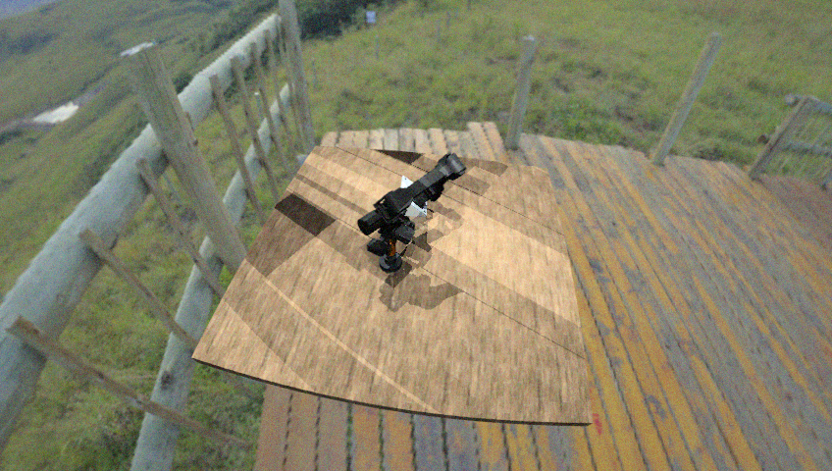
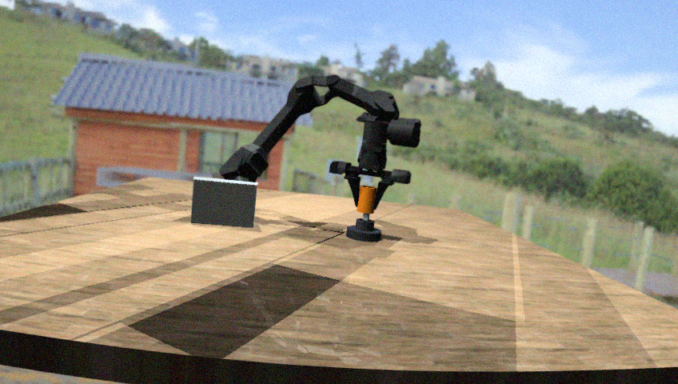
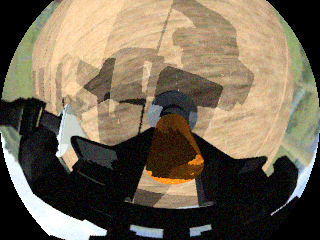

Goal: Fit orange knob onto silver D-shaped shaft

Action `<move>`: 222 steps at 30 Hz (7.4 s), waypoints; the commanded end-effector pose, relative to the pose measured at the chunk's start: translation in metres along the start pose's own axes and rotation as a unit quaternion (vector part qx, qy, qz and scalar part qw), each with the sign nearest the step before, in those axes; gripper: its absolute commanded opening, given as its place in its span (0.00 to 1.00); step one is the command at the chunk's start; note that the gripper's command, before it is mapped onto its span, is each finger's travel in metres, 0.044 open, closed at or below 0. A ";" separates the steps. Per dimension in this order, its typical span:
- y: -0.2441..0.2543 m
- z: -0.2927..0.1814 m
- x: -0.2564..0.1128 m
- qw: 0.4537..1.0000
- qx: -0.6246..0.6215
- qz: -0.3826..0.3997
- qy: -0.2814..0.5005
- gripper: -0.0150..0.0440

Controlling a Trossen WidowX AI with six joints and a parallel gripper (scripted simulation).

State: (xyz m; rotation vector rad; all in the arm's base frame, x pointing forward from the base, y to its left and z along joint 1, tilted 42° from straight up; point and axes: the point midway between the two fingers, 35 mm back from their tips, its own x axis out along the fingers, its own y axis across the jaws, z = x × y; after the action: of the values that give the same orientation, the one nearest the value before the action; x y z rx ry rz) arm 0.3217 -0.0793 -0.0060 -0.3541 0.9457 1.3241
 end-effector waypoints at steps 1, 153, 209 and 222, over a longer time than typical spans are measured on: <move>-0.004 -0.001 -0.002 1.000 -0.021 -0.003 0.002 0.25; -0.002 0.000 0.002 0.992 -0.126 -0.003 0.002 0.25; -0.003 0.001 0.001 0.973 -0.229 -0.003 0.002 0.25; -0.002 -0.001 -0.002 0.973 -0.229 -0.003 0.002 0.25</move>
State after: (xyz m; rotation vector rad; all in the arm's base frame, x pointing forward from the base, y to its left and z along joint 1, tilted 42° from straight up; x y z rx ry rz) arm 0.3227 -0.0789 -0.0062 -0.7064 0.6349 1.5346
